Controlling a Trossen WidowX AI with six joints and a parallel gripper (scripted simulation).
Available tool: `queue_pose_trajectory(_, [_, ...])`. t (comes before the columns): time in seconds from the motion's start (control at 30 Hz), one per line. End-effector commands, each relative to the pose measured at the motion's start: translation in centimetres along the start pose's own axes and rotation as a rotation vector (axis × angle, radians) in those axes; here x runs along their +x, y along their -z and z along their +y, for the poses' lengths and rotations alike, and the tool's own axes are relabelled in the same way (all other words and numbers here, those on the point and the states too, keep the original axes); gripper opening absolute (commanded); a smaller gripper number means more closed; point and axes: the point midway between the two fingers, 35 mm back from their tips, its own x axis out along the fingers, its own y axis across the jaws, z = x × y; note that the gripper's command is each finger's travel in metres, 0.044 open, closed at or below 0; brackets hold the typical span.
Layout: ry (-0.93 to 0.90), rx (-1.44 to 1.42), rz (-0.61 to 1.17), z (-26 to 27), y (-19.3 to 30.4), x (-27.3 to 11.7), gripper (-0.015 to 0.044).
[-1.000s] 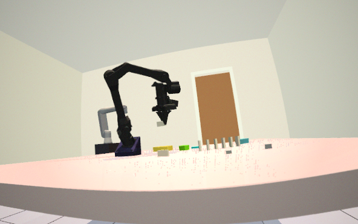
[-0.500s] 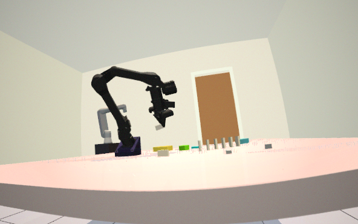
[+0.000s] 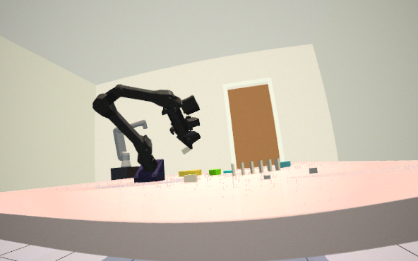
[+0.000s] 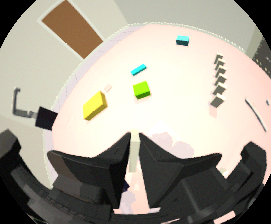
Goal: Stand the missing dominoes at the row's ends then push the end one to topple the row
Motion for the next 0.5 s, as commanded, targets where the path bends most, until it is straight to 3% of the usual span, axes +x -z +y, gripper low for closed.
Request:
queue_pose_trajectory(0.0, [-0.020, -0.020, -0.081, 0.06, 0.06, -0.01, 0.0024])
queue_pose_trajectory(0.47, [-0.019, -0.099, -0.338, -0.12, 0.22, -0.05, 0.0024])
